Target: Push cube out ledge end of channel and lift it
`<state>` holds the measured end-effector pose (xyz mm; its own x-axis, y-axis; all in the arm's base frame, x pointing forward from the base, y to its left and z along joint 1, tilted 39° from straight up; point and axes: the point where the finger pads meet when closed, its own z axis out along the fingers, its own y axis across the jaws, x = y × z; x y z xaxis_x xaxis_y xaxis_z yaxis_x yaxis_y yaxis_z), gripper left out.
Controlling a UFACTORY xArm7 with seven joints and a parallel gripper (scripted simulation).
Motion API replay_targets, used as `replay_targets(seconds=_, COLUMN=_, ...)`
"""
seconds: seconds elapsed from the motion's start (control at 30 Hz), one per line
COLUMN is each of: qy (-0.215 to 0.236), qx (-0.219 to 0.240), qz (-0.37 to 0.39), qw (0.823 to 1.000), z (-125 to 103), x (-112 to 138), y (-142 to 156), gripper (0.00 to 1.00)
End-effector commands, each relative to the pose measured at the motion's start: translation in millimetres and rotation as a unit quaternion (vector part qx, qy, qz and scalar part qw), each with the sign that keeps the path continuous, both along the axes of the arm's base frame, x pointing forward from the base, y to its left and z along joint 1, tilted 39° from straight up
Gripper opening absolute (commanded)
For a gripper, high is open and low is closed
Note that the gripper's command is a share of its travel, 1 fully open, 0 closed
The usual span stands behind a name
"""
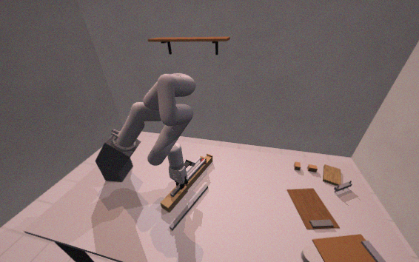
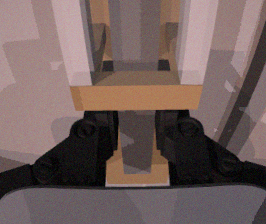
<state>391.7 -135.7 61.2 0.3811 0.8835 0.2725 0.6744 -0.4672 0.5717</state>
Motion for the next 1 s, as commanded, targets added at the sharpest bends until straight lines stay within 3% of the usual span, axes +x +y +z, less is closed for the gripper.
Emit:
replay_targets(seconds=0.0, qy=0.000, qx=0.000, qz=0.000, qw=1.000, z=0.5, x=0.0, y=-0.3, gripper=0.00)
replay_targets(seconds=0.4, qy=0.000, qx=0.000, qz=0.000, qw=1.000, z=0.5, x=0.0, y=-0.3, gripper=0.00)
replay_targets(seconds=0.43, qy=0.000, qx=0.000, qz=0.000, qw=1.000, z=0.5, x=0.0, y=-0.3, gripper=0.38)
replay_targets(seconds=0.97, qy=0.000, qx=0.000, qz=0.000, qw=1.000, z=0.5, x=0.0, y=-0.3, gripper=0.38)
